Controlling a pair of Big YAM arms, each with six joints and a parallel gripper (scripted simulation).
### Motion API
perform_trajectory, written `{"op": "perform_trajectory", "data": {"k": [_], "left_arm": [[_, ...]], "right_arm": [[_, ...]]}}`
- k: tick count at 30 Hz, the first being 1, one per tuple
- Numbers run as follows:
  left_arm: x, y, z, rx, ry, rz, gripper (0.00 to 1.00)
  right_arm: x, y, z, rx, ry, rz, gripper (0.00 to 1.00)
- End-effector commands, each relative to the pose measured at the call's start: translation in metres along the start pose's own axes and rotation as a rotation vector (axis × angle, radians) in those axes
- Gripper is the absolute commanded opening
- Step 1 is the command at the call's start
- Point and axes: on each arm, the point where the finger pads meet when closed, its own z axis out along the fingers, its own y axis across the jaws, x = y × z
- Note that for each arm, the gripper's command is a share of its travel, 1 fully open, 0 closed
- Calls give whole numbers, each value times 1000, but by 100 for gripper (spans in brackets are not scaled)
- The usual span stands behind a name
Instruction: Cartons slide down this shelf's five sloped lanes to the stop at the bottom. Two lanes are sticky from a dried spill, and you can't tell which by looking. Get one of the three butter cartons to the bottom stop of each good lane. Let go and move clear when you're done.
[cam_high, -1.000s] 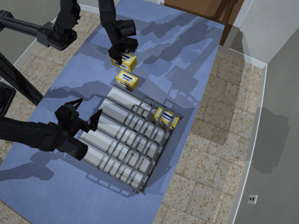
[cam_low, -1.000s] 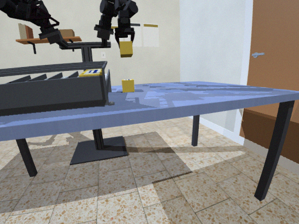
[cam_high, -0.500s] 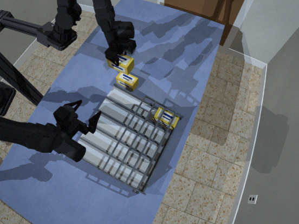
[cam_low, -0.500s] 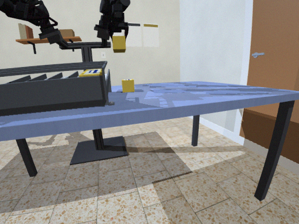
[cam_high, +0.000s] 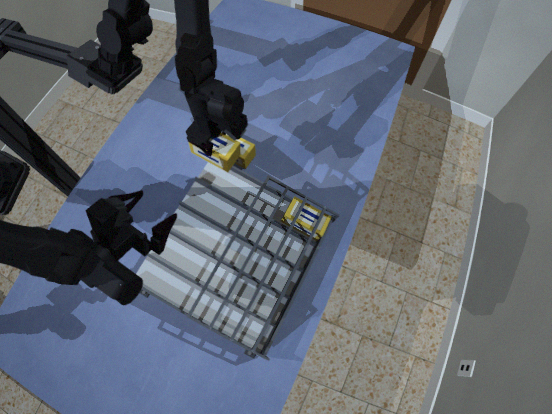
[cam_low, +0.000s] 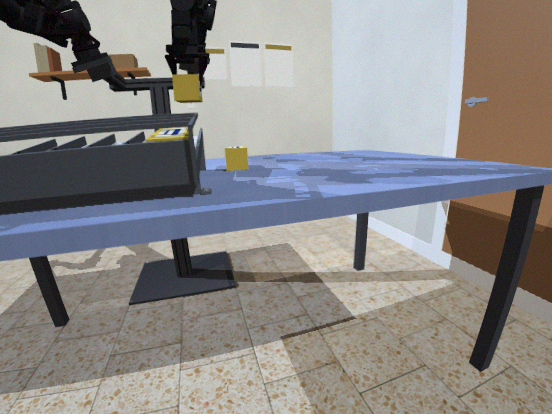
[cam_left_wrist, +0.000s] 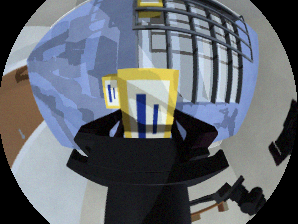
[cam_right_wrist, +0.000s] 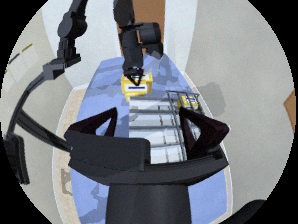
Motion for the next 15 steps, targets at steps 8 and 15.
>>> {"op": "perform_trajectory", "data": {"k": [8, 15], "left_arm": [[-38, -87, 32, -21, 67, -60, 59], [-46, -109, 40, -19, 74, -29, 59]], "right_arm": [[-1, -1, -23, 54, 45, 8, 100], [-4, -3, -26, 61, 68, -31, 100]]}}
